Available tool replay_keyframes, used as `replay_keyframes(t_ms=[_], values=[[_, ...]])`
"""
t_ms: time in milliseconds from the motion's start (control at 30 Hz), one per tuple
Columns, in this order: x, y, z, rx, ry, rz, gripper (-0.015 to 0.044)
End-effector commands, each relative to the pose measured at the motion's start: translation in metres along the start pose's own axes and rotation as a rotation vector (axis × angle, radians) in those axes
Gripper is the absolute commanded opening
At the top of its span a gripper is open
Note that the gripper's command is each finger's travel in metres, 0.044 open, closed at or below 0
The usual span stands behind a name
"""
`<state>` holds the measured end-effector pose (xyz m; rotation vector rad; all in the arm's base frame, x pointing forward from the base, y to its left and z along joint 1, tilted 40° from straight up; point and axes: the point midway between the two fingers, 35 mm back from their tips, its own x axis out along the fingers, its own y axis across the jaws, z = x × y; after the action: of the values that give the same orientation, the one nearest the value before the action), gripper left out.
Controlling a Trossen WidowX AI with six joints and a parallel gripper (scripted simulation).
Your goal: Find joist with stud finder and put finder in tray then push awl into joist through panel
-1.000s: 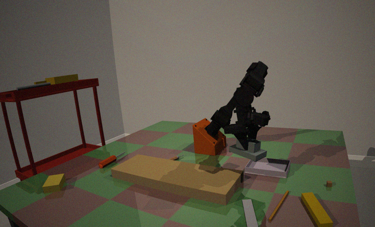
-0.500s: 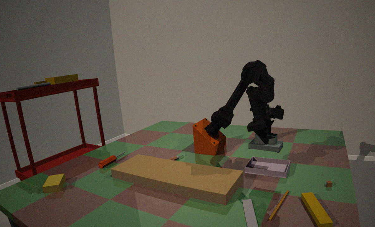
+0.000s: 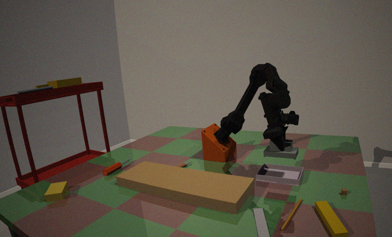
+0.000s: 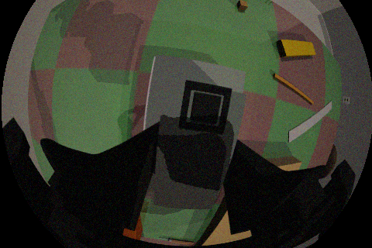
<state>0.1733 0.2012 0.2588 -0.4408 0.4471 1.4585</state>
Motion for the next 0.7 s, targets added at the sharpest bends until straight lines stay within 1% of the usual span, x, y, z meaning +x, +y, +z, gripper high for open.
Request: replay_keyframes(t_ms=[0, 667], values=[[0.006, -0.001, -0.002, 0.001, 0.001, -0.001, 0.0000], [0.039, -0.003, -0.012, 0.000, 0.006, 0.001, 0.0000]])
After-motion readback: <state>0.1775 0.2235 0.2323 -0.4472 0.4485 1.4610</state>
